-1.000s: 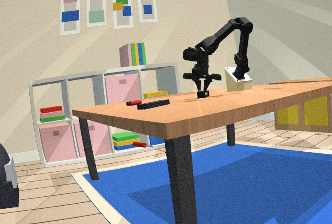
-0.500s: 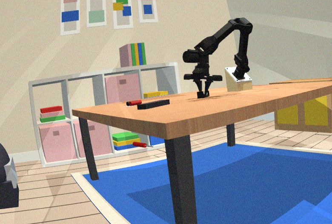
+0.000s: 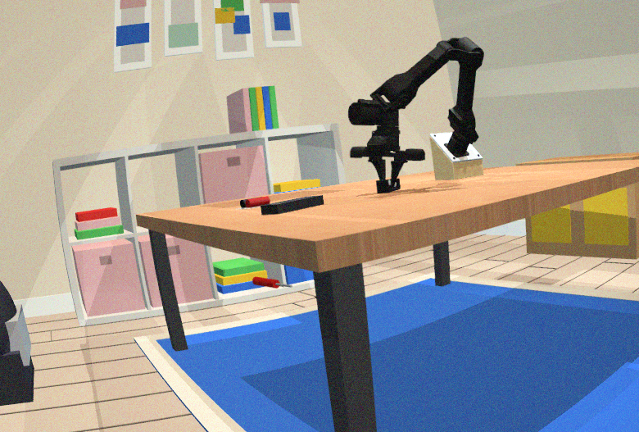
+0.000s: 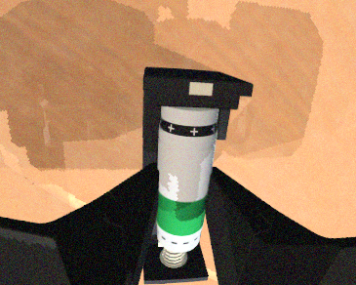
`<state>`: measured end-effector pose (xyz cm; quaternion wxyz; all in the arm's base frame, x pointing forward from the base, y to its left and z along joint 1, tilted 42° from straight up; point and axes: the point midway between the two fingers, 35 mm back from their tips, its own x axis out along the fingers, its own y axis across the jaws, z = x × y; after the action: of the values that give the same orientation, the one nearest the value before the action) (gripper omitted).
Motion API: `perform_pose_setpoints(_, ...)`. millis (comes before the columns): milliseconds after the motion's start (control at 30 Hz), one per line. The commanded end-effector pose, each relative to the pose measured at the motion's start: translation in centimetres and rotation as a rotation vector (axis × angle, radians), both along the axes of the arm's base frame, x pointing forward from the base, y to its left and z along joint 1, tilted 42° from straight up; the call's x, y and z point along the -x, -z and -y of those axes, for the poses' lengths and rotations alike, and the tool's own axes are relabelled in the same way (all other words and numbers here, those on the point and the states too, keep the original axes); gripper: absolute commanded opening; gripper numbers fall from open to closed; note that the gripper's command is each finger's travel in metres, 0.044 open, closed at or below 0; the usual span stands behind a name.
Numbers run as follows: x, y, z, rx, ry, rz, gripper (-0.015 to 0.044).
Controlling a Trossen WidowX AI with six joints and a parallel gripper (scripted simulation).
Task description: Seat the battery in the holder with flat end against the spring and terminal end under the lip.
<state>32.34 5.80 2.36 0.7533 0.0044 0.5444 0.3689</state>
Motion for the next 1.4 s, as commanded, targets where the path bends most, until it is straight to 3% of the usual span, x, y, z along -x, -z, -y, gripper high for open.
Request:
perform_pose_setpoints(0,-0.2,-0.1,-0.2,0.000,0.003,-0.009,0.0065)
perform_pose_setpoints(500,-0.4,-0.2,-0.3,-0.001,0.005,-0.004,0.0065)
perform_pose_setpoints(633,-0.4,-0.2,-0.3,-0.001,0.005,-0.004,0.0167)
perform_pose_setpoints(1133,-0.3,-1.3,0.7,0.000,0.002,-0.003,0.0167)
perform_pose_setpoints(1367,0.0,-4.8,4.2,0.004,0.004,-0.006,0.0351)
